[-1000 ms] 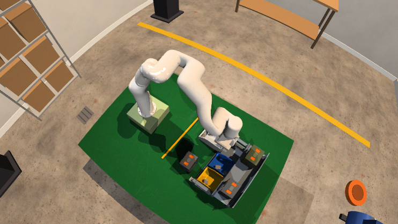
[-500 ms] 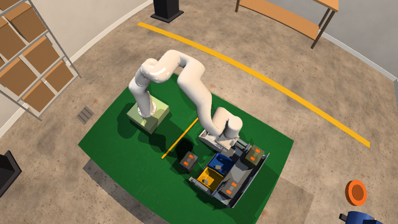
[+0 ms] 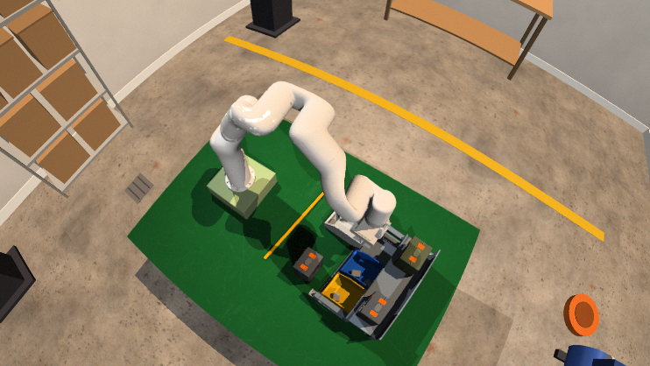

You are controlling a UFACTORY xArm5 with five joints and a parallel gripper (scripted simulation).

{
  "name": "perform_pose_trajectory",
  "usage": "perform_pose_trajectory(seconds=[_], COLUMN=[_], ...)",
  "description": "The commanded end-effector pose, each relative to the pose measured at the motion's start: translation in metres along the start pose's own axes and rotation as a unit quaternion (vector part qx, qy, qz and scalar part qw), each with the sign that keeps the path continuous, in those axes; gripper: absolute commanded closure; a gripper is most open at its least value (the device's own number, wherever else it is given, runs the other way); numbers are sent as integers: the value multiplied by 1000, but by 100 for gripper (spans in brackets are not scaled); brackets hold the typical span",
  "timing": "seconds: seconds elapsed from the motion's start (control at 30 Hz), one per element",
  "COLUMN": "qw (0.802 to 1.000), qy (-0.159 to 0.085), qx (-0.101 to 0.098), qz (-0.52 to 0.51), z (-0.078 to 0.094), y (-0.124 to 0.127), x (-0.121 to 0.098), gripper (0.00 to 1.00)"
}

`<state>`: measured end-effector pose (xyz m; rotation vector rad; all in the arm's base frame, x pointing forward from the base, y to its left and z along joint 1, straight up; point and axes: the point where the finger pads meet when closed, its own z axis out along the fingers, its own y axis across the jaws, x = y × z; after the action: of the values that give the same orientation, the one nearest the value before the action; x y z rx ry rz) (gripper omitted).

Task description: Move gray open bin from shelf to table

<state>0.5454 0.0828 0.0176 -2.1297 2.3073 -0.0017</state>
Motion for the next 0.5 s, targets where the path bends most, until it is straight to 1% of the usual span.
perform_pose_trajectory(seconds=[0.0, 0.47], qw=[1000, 1000], qy=[-1, -1], qx=[2, 2], qz=[0, 0], z=[-2, -2], y=[-1, -1], x=[0, 0], gripper=[88, 88])
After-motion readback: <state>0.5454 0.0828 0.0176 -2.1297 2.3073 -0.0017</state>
